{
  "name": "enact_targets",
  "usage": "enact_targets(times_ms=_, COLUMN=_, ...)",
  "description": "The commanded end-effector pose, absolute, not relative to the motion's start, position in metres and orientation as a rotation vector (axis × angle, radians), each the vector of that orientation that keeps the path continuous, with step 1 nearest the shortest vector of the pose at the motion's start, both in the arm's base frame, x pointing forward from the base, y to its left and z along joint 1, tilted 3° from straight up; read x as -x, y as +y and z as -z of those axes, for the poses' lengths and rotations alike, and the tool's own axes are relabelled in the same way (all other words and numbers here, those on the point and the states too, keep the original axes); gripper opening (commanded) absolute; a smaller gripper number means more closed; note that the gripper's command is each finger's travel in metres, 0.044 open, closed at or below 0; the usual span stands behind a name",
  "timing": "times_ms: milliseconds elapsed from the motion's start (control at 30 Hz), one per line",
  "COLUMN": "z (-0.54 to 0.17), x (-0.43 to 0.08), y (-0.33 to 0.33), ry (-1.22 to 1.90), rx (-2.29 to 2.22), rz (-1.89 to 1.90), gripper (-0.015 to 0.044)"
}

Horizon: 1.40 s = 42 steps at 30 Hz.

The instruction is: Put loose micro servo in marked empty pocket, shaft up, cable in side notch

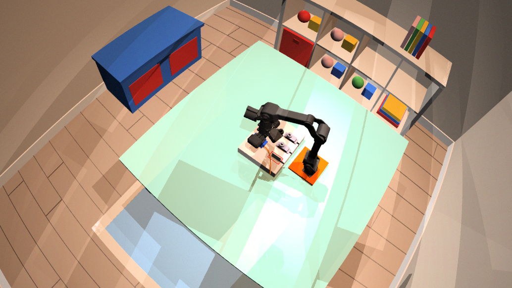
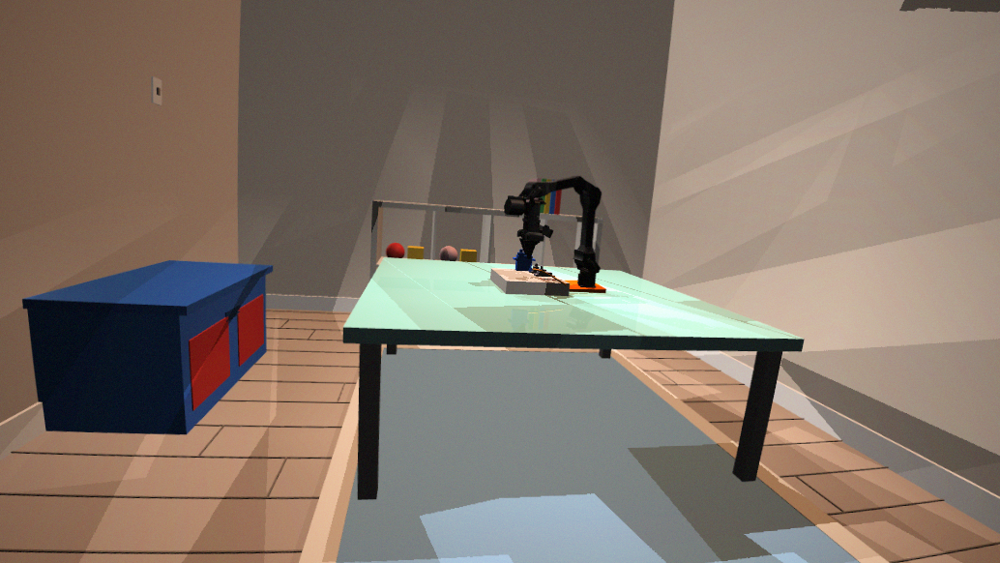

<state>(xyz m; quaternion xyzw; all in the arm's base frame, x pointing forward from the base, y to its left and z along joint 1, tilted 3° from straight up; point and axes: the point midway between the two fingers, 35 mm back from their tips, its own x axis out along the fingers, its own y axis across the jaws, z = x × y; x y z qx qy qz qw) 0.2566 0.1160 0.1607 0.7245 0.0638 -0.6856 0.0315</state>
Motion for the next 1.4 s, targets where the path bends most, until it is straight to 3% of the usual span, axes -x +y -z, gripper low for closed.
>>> enact_targets(times_ms=0, z=-0.161, x=-0.257, y=0.116, ry=0.241, rx=-2.206, rz=2.082, gripper=0.0)
enact_targets(times_ms=900, z=-0.154, x=-0.152, y=0.097, ry=0.241, rx=-2.198, rz=2.091, gripper=0.0)
enact_targets(times_ms=1367, z=-0.14, x=-0.151, y=0.097, ry=0.241, rx=-2.198, rz=2.091, gripper=0.0)
